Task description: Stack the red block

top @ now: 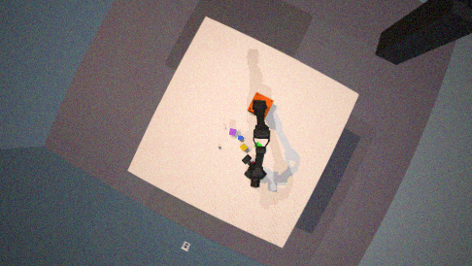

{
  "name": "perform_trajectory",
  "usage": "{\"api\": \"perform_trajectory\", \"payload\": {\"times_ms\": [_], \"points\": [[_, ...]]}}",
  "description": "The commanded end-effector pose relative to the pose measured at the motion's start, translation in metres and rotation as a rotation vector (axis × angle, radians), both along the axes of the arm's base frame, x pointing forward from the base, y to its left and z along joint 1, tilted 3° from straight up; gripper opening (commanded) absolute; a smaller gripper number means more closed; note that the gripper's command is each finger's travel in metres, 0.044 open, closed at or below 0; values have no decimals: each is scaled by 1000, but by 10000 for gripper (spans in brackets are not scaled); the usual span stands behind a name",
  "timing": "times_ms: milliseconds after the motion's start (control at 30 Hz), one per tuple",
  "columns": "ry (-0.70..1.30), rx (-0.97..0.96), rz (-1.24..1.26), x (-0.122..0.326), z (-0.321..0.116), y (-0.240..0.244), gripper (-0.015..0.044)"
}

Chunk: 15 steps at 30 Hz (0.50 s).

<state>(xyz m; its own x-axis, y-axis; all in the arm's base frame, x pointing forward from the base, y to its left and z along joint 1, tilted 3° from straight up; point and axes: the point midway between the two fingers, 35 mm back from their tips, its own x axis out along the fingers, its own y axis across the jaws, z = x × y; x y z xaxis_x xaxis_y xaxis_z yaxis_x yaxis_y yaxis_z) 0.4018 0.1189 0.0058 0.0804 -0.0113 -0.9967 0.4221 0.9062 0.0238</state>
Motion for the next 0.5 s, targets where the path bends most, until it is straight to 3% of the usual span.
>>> {"api": "perform_trajectory", "payload": {"times_ms": [0,167,467], "points": [[7,2,-2,-2,-2,0,440],[7,2,-2,-2,0,0,440],[7,2,-2,-2,0,0,204]]}}
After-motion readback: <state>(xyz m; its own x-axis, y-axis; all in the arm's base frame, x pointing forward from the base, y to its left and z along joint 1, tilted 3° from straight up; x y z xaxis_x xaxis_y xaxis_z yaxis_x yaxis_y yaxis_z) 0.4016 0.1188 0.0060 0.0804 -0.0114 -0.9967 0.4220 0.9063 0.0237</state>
